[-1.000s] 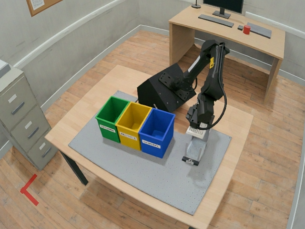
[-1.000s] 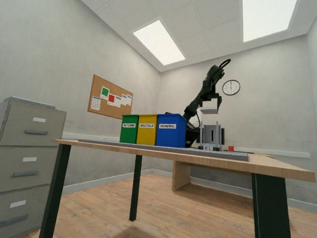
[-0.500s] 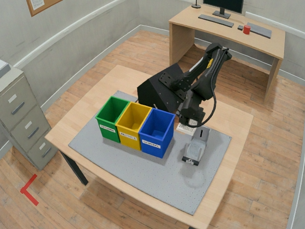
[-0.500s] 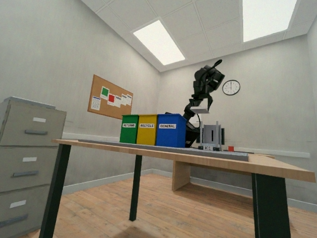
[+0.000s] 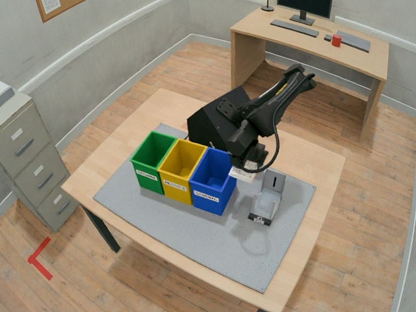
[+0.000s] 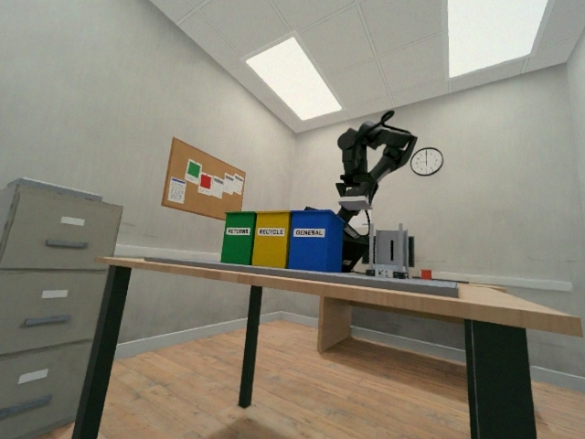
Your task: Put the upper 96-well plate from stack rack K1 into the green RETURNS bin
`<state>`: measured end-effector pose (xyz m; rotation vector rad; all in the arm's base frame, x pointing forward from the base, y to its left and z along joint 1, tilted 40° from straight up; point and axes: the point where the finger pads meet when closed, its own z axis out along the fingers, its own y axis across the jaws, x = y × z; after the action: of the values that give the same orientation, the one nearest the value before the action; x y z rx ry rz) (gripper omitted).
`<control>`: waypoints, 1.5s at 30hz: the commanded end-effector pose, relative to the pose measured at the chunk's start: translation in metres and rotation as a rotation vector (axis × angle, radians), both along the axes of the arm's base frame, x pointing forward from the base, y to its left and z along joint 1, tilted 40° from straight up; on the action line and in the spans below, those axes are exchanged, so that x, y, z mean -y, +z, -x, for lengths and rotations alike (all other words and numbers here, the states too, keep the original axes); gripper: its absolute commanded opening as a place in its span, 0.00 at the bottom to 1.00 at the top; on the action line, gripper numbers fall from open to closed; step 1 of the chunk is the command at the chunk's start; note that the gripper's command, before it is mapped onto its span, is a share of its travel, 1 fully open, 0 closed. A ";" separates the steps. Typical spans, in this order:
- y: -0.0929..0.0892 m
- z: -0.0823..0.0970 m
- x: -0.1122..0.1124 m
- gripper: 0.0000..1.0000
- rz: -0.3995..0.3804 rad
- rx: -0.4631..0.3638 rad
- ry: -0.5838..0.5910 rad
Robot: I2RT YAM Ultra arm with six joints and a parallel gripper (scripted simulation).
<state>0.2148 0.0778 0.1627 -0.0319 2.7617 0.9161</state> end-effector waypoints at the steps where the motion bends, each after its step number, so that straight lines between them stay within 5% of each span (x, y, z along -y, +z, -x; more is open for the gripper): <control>1: -0.007 0.000 0.009 0.00 -0.014 0.009 0.023; 4: 0.001 -0.008 0.014 0.00 -0.004 0.048 0.023; 13: -0.026 -0.008 0.036 0.00 -0.015 0.021 0.022; 45: -0.071 -0.036 0.120 0.00 0.025 0.067 0.022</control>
<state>0.2362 -0.0203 0.0879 -0.0612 2.7567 0.9495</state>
